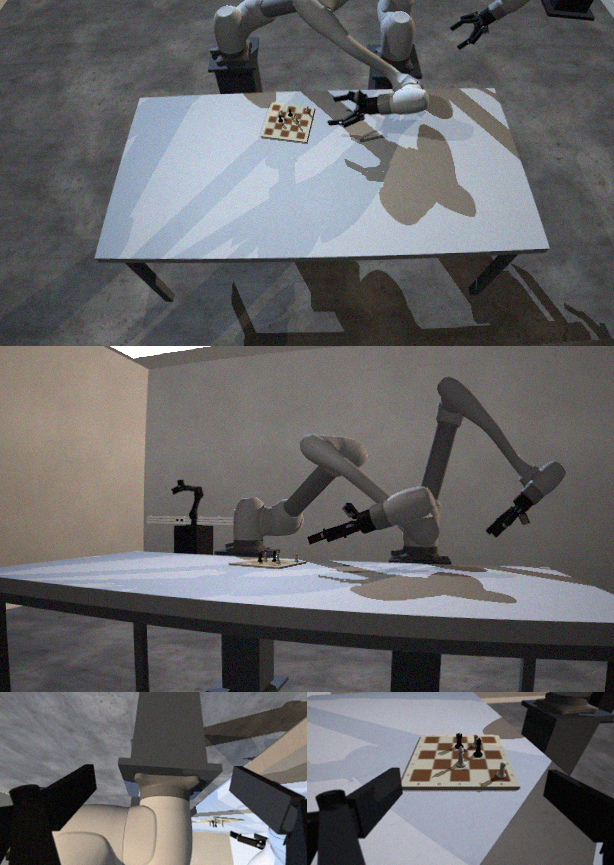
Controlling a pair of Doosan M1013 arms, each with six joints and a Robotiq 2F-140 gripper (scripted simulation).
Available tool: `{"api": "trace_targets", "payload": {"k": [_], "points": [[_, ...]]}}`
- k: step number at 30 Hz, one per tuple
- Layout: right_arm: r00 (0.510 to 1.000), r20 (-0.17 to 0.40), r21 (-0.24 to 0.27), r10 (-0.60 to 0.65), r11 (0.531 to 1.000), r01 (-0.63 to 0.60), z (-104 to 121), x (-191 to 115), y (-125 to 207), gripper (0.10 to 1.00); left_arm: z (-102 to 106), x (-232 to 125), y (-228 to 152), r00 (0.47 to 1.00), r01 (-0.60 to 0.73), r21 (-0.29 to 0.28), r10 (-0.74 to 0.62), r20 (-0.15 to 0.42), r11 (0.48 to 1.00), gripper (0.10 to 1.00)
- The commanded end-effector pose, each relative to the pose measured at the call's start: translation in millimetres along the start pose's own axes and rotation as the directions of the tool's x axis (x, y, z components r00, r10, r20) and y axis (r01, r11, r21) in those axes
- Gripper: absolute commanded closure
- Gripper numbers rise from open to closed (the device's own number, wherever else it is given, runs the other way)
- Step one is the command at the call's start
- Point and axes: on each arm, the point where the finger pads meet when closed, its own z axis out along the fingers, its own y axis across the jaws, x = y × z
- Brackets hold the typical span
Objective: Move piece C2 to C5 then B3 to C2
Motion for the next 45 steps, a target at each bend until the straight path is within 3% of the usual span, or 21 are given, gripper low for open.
{"api": "trace_targets", "payload": {"k": [1,9,19,25,33,36,37,38,40,45], "points": [[1.000,0.002,0.000,0.001,1.000,-0.001,-5.1,12.2,-0.4,0.098,-0.5,0.0,-0.1,1.000,0.000,0.000,0.000,-0.001,1.000,0.098],[1.000,0.002,0.000,0.001,1.000,-0.001,-18.6,46.4,-0.9,0.098,-0.5,0.0,-0.1,1.000,0.000,0.000,0.000,-0.001,1.000,0.098],[1.000,0.029,-0.005,0.009,1.000,-0.008,-12.6,52.6,-6.2,0.098,-0.5,0.0,-0.1,1.000,0.000,0.000,0.000,-0.001,1.000,0.098],[0.967,0.235,-0.068,0.095,0.994,-0.081,41.8,74.7,-35.6,0.098,-0.5,0.0,-0.1,1.000,0.000,0.000,0.000,-0.001,1.000,0.098],[0.847,0.461,-0.213,0.265,0.960,-0.184,103.4,96.8,-47.7,0.098,-0.5,0.0,-0.1,1.000,0.000,0.000,0.000,-0.001,1.000,0.098],[0.827,0.483,-0.234,0.289,0.952,-0.196,109.9,99.1,-47.7,0.098,-0.5,0.0,-0.1,1.000,0.000,0.000,0.000,-0.001,1.000,0.098],[0.771,0.531,-0.291,0.351,0.930,-0.223,125.3,104.7,-46.8,0.098,-0.5,0.0,-0.1,1.000,0.000,0.000,0.000,-0.001,1.000,0.098],[0.747,0.548,-0.315,0.376,0.920,-0.233,131.1,106.9,-46.1,0.098,-0.5,0.0,-0.1,1.000,0.000,0.000,0.000,-0.001,1.000,0.098],[0.714,0.567,-0.347,0.410,0.905,-0.245,138.4,109.7,-44.9,0.098,-0.5,0.0,-0.1,1.000,0.000,0.000,0.000,-0.001,1.000,0.098],[0.573,0.614,-0.475,0.543,0.834,-0.281,163.9,120.3,-38.4,0.098,-0.5,0.0,-0.1,1.000,0.000,0.000,0.000,-0.001,1.000,0.098]]}}
